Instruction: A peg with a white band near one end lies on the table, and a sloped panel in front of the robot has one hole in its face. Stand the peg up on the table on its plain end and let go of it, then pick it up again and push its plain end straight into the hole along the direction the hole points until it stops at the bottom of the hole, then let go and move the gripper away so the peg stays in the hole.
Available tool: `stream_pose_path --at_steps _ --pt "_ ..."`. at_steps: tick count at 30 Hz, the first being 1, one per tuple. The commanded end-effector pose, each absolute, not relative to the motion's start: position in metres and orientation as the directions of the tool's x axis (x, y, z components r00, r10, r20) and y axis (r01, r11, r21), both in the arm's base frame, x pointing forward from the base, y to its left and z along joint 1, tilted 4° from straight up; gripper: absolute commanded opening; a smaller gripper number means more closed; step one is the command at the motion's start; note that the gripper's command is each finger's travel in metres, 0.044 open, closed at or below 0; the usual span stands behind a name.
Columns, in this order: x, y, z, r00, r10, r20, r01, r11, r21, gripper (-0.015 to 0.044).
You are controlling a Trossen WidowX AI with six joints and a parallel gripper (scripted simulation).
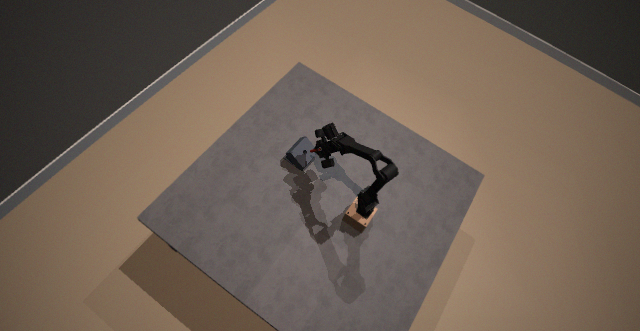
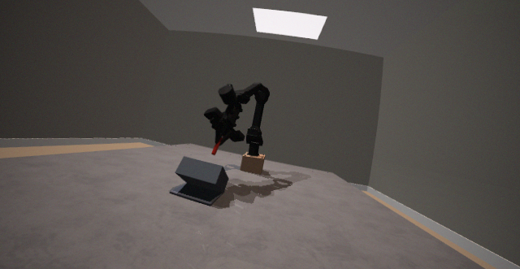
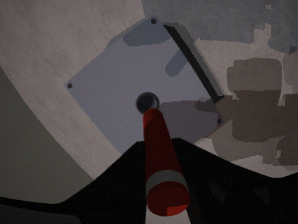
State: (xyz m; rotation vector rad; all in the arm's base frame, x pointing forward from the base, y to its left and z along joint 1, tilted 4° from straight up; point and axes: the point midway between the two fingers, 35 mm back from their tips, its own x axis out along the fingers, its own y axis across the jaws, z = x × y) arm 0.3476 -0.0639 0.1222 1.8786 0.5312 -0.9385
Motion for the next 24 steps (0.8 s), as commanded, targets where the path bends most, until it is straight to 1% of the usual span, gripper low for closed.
stream_pose_path --at_steps 1,24 --pt "0.352 -0.063 0.118 0.616 -0.025 -0.787 0.693 -0.458 0.557 0.0" --pt "0.367 -0.062 0.101 0.627 -0.021 -0.779 0.688 -0.455 0.566 0.0"
